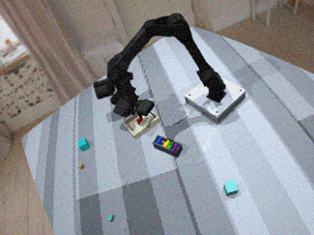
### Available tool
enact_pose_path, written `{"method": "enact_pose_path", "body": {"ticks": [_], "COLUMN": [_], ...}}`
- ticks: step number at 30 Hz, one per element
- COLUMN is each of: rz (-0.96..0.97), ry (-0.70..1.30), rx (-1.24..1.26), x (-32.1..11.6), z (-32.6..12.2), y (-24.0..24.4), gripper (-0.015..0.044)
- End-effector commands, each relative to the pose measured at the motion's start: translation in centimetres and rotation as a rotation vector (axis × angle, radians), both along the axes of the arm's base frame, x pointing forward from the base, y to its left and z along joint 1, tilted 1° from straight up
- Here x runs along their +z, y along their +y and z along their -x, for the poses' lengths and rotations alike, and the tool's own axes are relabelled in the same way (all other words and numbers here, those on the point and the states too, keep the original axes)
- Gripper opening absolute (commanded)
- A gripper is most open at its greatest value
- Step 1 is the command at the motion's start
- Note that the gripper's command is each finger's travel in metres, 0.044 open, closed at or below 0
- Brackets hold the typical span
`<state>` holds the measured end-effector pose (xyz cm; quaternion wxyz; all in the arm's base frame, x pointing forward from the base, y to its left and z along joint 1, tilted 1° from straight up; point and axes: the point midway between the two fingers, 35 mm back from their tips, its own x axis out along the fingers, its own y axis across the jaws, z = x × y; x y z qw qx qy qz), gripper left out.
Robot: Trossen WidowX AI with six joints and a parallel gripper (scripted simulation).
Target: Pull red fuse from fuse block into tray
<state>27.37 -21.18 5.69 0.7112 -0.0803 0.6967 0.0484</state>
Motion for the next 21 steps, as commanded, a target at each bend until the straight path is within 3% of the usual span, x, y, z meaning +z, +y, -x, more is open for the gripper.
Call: {"method": "enact_pose_path", "body": {"ticks": [1, 4, 8, 21], "rz": [0.001, 0.000, -0.004, -0.001], "ry": [-0.001, 0.000, 0.001, 0.001], "rx": [0.000, 0.001, 0.006, 0.001], "x": [0.1, 0.3, 3.7, 3.7], "z": [0.0, 0.0, 0.1, 0.1], "y": [0.0, 0.0, 0.2, 0.2], "gripper": [0.0262, 0.0330, 0.0330, 0.0330]}}
